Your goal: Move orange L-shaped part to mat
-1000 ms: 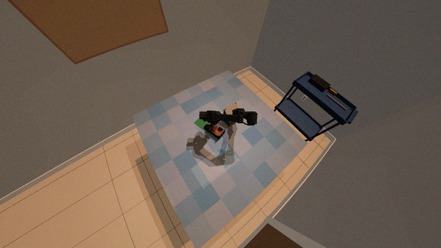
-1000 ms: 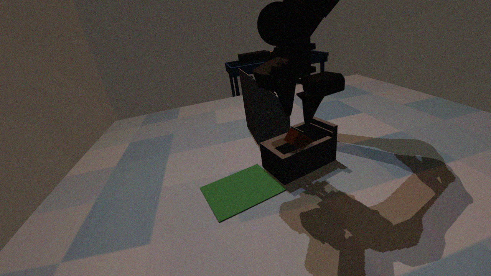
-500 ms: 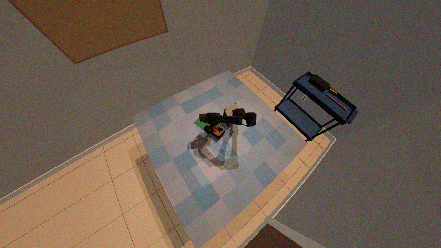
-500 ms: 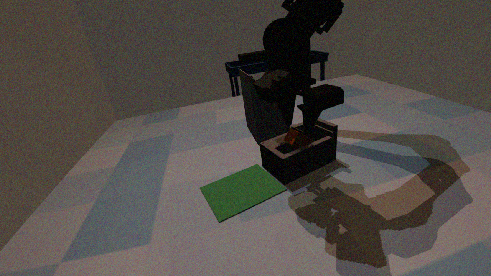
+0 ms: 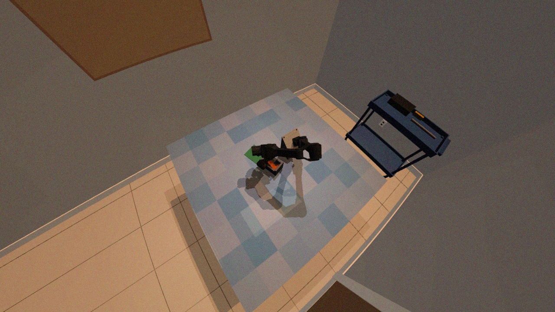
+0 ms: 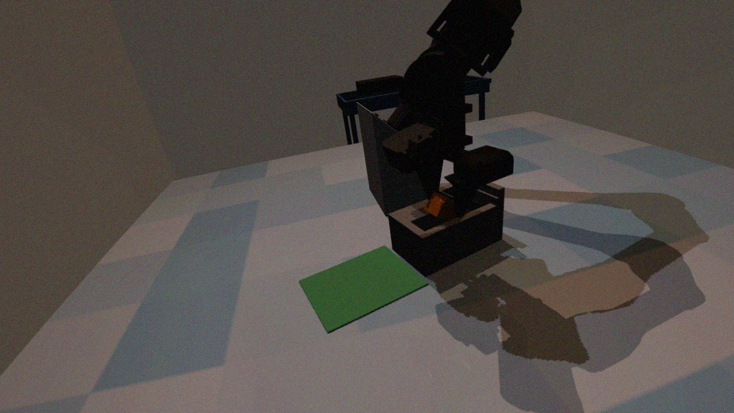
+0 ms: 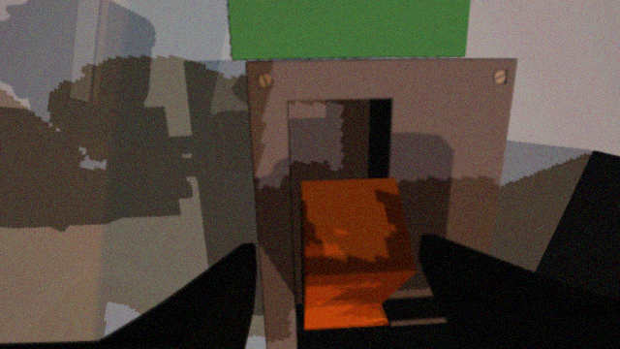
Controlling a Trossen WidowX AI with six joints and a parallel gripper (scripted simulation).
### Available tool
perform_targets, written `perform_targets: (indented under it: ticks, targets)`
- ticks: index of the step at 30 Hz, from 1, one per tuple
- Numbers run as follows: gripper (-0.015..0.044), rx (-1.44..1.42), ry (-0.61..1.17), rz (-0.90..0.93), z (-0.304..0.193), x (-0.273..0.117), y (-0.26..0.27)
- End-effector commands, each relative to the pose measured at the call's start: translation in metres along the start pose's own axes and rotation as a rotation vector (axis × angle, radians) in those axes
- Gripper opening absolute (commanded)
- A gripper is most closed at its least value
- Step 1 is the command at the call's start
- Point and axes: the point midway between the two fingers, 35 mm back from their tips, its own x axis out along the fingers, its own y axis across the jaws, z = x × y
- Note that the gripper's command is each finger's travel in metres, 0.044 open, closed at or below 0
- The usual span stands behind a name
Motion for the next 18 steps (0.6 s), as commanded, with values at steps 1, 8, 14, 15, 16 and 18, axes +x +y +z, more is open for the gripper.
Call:
perform_targets:
  ticks: [1, 8, 14, 15, 16, 18]
  targets:
    - [0.0280, 0.006, 0.008, 0.000, -0.0014, 0.0069, -0.0013]
    - [0.0149, 0.000, 0.002, -0.001, -0.0005, 0.0042, -0.0005]
    - [0.0109, 0.000, 0.002, -0.001, -0.0005, 0.0042, -0.0005]
    - [0.0102, 0.000, 0.002, -0.001, -0.0005, 0.0042, -0.0005]
    - [0.0095, 0.000, 0.002, -0.001, -0.0005, 0.0042, -0.0005]
    - [0.0082, 0.000, 0.002, -0.001, -0.0005, 0.0042, -0.0005]
